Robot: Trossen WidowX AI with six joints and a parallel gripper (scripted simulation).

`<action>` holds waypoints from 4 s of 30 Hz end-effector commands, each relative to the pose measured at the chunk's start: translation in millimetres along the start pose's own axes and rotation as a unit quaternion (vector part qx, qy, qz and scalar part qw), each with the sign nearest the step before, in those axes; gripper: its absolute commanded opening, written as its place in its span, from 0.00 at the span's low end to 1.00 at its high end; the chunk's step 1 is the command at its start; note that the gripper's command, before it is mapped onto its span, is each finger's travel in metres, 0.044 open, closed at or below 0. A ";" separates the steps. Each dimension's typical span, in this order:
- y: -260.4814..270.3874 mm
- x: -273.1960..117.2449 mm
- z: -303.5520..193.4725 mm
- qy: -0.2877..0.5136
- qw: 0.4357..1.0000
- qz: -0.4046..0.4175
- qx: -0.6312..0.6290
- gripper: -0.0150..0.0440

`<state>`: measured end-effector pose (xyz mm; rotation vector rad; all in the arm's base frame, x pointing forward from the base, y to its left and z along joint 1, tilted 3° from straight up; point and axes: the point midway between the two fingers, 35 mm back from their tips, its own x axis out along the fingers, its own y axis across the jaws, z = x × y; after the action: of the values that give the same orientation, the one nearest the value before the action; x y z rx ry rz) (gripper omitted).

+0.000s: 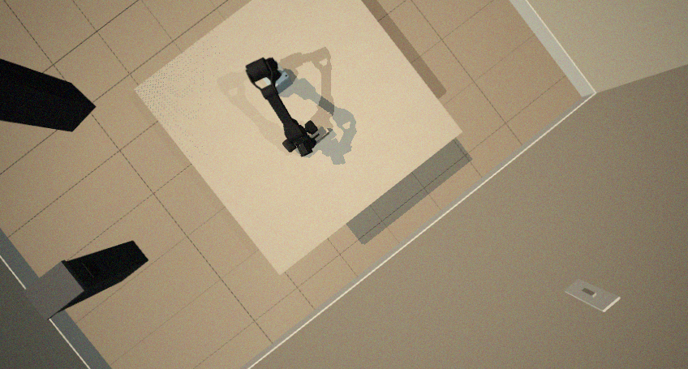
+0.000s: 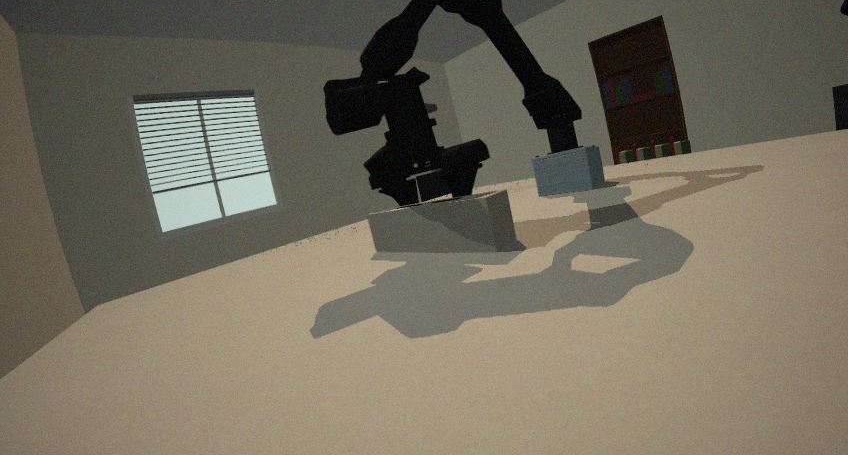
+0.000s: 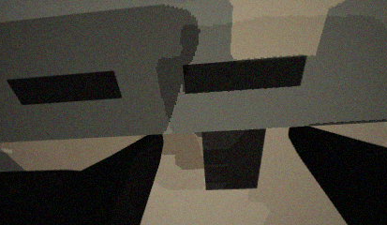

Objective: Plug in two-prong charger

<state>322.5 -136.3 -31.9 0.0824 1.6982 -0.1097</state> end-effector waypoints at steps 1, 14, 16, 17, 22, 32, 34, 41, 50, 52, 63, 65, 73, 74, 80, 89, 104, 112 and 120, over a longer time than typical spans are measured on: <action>-0.1 -0.2 -0.8 -0.002 1.000 0.000 0.000 1.00; -0.1 0.2 -4.1 -0.006 1.000 0.000 0.000 1.00; -0.1 0.3 -4.6 -0.007 1.000 0.000 0.000 1.00; -0.1 0.3 -4.9 -0.007 1.000 0.000 0.000 1.00; -0.1 0.5 -6.2 -0.009 1.000 0.000 0.000 1.00; -0.1 0.8 -8.8 -0.012 1.000 -0.001 0.000 1.00; -0.1 0.9 -9.3 -0.013 1.000 -0.001 0.000 1.00; -0.1 1.1 -11.1 -0.014 1.000 -0.001 -0.001 1.00; -0.7 1.9 -19.3 -0.014 1.000 -0.001 -0.001 1.00; -0.8 2.1 -21.5 -0.014 1.000 -0.001 -0.001 1.00; -1.4 3.4 -33.2 -0.014 1.000 -0.001 -0.001 1.00; -1.4 3.6 -35.3 -0.014 1.000 -0.001 -0.001 1.00; -1.5 4.8 -44.0 -0.014 1.000 -0.001 -0.001 1.00; -1.5 4.9 -45.1 -0.014 1.000 -0.001 -0.001 1.00; -1.5 5.9 -51.6 -0.013 1.000 -0.001 -0.001 1.00; -1.3 7.4 -61.5 -0.013 1.000 -0.001 -0.001 1.00; -1.9 -50.1 -53.0 -0.240 0.971 0.006 0.006 1.00; -1.3 -71.4 -53.0 -0.313 0.950 0.002 -0.001 1.00; -1.3 -71.4 -53.0 -0.313 0.950 0.002 -0.001 1.00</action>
<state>278.9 -131.0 43.9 0.0460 1.0708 -0.1218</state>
